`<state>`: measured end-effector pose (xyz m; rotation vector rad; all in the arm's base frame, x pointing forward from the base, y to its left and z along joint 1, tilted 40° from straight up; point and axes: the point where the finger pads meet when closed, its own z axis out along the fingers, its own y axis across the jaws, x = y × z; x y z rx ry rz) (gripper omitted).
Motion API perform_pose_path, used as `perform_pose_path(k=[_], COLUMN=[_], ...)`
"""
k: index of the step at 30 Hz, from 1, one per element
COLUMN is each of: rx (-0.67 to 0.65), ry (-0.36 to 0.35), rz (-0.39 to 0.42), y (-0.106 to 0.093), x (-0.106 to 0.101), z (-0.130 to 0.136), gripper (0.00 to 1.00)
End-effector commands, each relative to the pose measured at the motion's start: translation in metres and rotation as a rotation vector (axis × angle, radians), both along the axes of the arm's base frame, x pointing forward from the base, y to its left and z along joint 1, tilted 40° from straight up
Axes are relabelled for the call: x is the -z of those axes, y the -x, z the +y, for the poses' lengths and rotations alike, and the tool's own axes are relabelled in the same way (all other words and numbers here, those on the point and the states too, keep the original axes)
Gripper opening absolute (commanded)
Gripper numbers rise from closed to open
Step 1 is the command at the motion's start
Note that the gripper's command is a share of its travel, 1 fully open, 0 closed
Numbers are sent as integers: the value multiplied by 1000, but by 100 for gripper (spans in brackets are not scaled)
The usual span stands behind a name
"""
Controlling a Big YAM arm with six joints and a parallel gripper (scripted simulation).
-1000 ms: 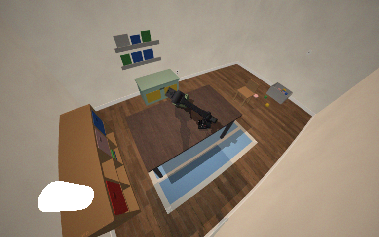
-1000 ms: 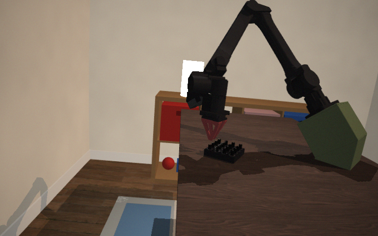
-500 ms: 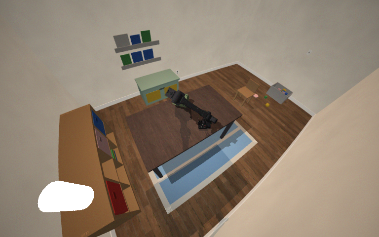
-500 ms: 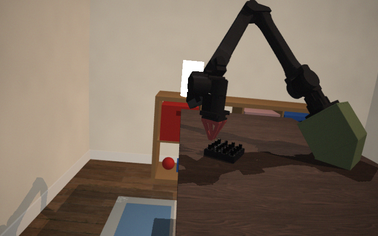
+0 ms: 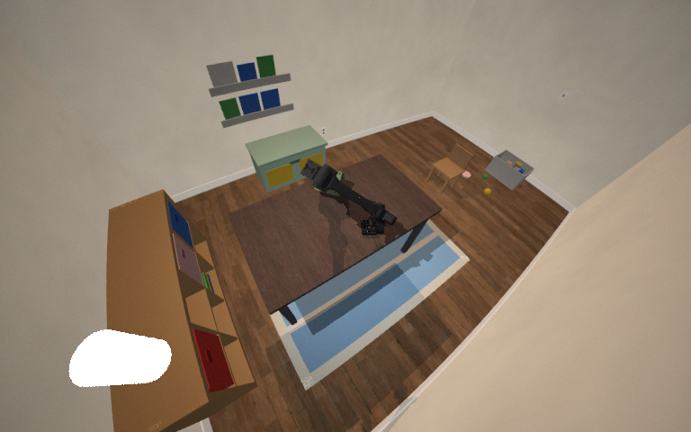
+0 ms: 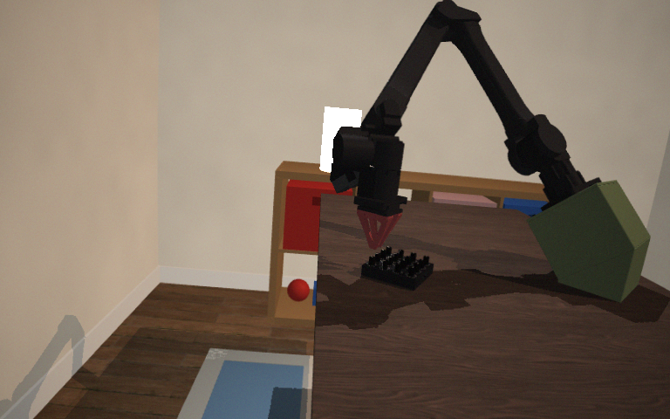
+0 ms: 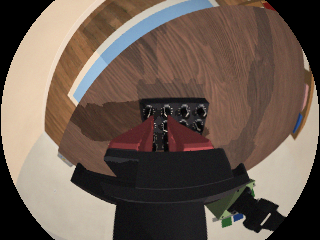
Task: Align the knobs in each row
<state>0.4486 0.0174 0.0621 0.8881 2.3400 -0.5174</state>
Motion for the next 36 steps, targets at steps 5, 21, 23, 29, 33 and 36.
perform_pose_path(k=[5, 21, 23, 29, 33, 36], rx=[13, 14, 15, 21, 21, 21], ry=[5, 3, -2, -4, -2, -2], rz=[18, 11, -6, -8, 0, -1], y=[4, 5, 5, 13, 14, 14], x=[9, 7, 1, 4, 8, 7], z=[-12, -12, -12, -13, -13, -13], gripper=[18, 18, 18, 18, 18, 18])
